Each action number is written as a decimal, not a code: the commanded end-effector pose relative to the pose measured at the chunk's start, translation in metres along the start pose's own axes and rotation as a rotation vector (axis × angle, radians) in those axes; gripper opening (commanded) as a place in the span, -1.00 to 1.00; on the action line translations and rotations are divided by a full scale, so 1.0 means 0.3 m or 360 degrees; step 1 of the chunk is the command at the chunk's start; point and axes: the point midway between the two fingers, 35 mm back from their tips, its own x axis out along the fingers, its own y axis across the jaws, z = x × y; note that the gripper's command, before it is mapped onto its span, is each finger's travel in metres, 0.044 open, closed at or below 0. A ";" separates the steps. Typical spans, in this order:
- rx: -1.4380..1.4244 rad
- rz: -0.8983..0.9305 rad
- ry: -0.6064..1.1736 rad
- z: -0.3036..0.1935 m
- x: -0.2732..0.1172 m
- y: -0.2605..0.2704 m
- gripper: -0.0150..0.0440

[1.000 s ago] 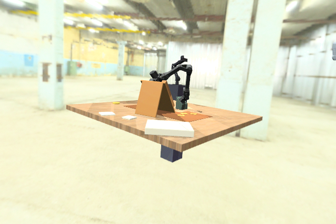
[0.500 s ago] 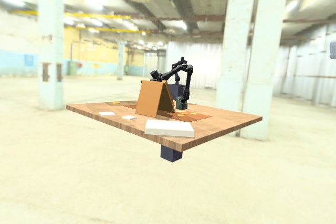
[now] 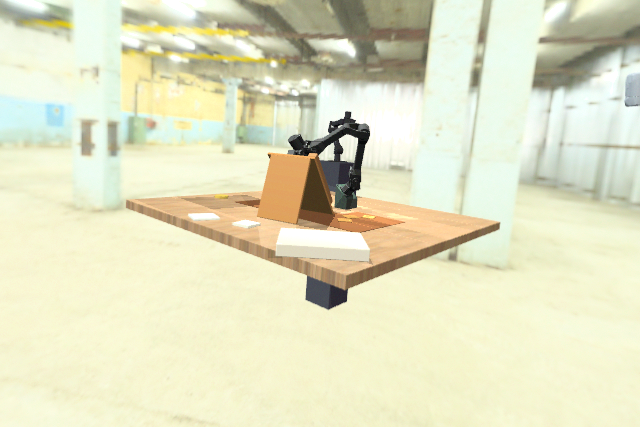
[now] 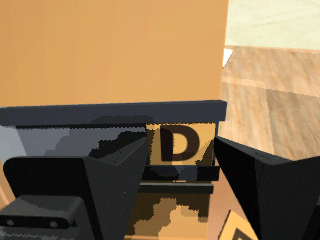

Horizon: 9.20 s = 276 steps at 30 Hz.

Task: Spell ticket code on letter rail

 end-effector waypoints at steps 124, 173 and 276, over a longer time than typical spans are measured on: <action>0.0010 -0.0001 0.0001 -0.002 0.000 0.243 -0.49; 0.0012 0.0001 0.0002 0.000 0.001 0.328 -0.49; 0.0014 -0.0002 0.0005 -0.015 -0.130 0.370 0.51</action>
